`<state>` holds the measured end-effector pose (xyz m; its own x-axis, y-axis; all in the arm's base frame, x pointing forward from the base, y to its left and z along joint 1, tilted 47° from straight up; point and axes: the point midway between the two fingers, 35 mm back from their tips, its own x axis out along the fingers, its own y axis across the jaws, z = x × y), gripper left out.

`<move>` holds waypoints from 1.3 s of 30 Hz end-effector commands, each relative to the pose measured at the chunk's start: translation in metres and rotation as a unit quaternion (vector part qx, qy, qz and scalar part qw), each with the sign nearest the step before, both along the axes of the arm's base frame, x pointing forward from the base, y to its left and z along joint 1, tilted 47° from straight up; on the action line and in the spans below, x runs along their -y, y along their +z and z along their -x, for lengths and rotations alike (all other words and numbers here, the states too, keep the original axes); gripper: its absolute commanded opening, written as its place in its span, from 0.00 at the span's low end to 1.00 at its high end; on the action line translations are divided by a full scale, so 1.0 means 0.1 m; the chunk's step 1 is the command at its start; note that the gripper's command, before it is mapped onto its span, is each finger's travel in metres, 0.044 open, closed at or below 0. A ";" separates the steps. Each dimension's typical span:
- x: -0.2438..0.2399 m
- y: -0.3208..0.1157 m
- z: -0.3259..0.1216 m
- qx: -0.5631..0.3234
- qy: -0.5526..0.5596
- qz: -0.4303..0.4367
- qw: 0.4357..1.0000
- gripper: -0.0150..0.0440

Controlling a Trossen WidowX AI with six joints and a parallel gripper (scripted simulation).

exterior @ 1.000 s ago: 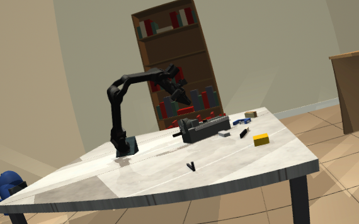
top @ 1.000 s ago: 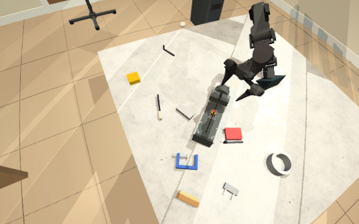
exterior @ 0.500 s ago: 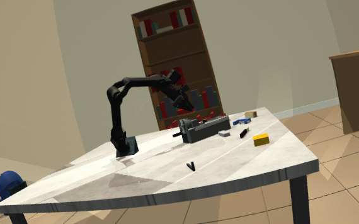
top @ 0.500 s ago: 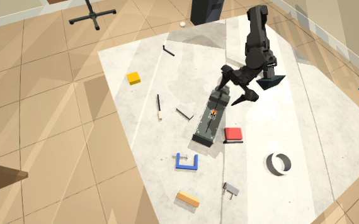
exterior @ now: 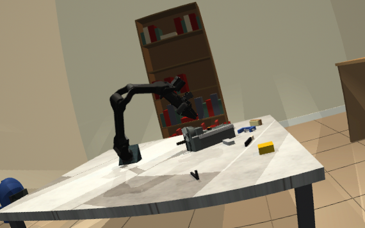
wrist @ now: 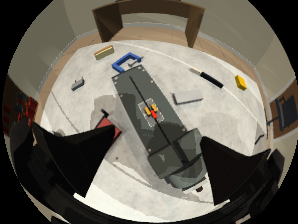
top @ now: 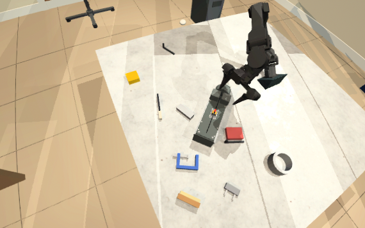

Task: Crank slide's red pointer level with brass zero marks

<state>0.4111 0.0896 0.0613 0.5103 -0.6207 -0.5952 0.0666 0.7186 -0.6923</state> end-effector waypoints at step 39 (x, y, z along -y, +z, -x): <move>0.36 0.99 0.75 -0.172 0.264 -0.034 0.949 1.00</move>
<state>0.3416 0.0542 0.1635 0.5177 -0.3010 -0.8009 -0.5035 0.6497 -0.5696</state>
